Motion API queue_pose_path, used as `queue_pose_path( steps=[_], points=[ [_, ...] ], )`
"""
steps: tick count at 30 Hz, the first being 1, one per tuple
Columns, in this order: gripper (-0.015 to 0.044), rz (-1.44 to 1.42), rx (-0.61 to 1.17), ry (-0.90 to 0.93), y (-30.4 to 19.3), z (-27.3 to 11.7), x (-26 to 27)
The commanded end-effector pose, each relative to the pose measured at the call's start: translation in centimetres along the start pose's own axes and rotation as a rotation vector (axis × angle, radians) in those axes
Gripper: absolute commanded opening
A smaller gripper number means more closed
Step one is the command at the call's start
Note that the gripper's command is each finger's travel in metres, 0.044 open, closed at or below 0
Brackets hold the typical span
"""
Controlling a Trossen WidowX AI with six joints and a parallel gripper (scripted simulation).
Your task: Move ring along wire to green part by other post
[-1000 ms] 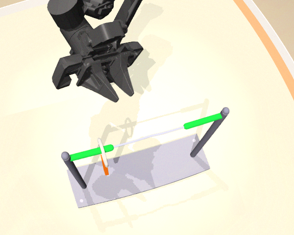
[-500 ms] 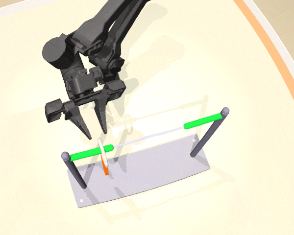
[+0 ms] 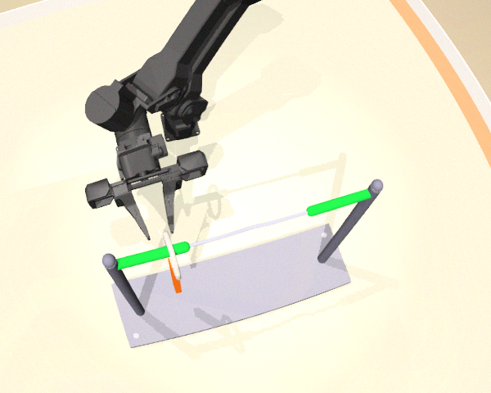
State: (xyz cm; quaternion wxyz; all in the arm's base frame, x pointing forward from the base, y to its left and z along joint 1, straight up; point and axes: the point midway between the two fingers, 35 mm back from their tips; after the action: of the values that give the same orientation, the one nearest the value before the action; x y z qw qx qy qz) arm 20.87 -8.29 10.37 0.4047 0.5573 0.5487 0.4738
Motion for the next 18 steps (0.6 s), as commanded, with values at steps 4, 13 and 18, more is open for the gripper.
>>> queue_pose_path(
  steps=[4,13,18],
  points=[
    [0.0160,0.006,-0.001,-0.015,0.7,0.9,-0.2],
    [0.0160,-0.005,-0.059,-0.019,4.2,3.6,0.2],
    [0.0160,-0.005,-0.065,-0.019,4.5,3.9,0.3]
  ],
)
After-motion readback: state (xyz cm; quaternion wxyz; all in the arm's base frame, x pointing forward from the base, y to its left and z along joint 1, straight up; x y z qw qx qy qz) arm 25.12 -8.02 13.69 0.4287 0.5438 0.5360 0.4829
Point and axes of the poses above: the point midway between the two fingers, 35 mm back from their tips, its own z axis out along the fingers, its own x axis across the jaws, y = z × x, and after that the axes turned 5 degrees about z, right-handed
